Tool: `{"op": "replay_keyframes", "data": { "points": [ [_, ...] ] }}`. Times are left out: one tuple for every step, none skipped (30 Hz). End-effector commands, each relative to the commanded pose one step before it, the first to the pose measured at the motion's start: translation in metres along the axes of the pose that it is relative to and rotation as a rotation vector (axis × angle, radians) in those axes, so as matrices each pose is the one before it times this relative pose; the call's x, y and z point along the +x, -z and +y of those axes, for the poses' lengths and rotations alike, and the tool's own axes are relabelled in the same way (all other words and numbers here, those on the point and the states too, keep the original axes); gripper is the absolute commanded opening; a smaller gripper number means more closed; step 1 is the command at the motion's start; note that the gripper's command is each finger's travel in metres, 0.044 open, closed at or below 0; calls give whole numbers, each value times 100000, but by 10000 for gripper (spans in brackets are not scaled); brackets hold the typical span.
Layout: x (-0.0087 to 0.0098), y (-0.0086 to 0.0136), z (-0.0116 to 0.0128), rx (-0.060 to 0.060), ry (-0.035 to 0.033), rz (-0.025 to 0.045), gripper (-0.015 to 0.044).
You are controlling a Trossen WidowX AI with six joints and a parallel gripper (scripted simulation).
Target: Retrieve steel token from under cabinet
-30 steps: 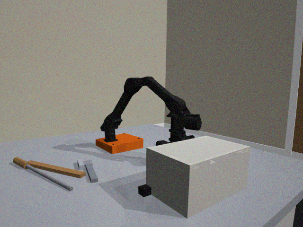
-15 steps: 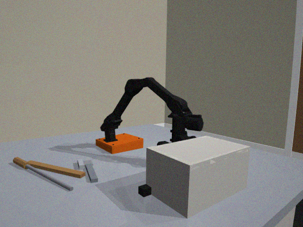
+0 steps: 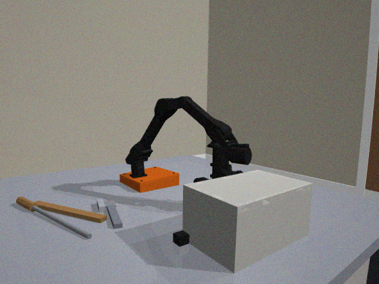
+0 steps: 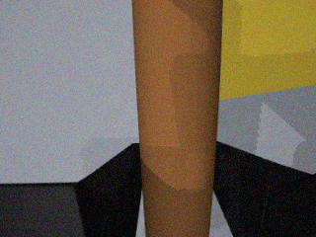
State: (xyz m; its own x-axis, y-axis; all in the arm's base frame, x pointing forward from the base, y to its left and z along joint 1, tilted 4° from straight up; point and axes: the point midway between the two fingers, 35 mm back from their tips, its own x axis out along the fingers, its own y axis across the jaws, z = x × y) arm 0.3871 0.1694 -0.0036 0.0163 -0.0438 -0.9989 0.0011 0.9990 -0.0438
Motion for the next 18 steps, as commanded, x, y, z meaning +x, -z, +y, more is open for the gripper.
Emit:
{"op": "replay_keyframes", "data": {
  "points": [
    [103,67,-894,493,741,221,0],
    [1,1,-114,0,10,0,0],
    [0,0,-100,0,9,0,0],
    [0,0,-73,0,7,0,0],
    [0,0,-27,0,2,0,0],
    [0,0,0,0,0,0,0],
    [0,0,0,0,0,0,0],
    [-7,-3,1,0,0,0,0],
    [-7,-3,1,0,0,0,0],
    [0,0,0,0,0,0,0],
    [0,16,4,0,0,1,0],
    [0,31,8,0,-1,3,0],
    [0,47,12,0,-1,4,0],
    [0,60,14,0,-1,5,0],
    [0,76,16,0,-2,7,0],
    [0,85,16,0,-2,7,0],
    [0,90,13,0,-1,8,0],
    [1,93,11,0,-1,8,0]
  ]
}}
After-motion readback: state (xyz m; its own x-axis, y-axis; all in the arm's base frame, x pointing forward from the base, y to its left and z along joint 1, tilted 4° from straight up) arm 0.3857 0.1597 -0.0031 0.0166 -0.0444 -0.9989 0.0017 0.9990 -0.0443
